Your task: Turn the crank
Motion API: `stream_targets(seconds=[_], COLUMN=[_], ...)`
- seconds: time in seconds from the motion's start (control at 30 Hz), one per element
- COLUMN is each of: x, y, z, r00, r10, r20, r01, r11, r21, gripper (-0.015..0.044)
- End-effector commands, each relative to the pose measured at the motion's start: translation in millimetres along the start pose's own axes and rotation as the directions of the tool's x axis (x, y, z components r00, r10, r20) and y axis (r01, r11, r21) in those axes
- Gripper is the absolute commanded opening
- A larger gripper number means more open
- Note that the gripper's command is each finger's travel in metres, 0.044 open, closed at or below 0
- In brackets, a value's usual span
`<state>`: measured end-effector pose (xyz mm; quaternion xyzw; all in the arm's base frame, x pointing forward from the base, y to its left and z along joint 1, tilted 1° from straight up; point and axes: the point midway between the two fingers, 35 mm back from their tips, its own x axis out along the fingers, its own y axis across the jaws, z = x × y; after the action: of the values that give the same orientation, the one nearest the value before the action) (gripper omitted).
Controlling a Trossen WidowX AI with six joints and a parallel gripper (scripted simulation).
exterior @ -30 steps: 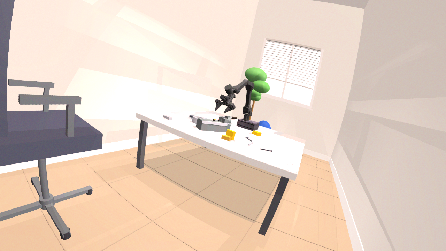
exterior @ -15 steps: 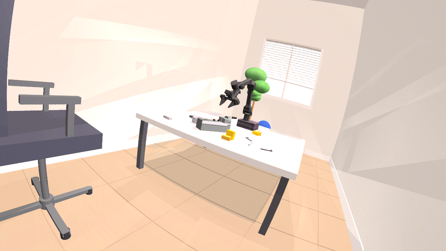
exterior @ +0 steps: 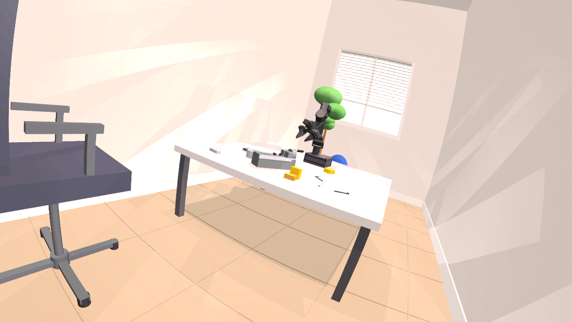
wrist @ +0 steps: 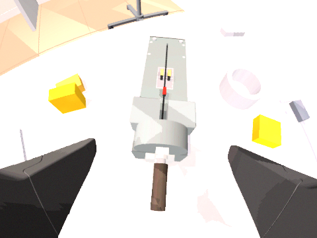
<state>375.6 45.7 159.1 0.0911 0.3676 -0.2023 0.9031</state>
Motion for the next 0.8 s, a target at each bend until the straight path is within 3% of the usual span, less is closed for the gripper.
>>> stream_targets(seconds=[0.0,0.77], x=[-6.4,32.6], y=[-1.7,-1.1], z=[-5.1,-41.4], r00=[0.999,0.999], r10=[-0.021,-0.023], r20=[0.024,0.023], r01=[0.020,0.022], r11=[1.000,0.999], r21=[0.024,0.023], gripper=[0.0440,0.0440])
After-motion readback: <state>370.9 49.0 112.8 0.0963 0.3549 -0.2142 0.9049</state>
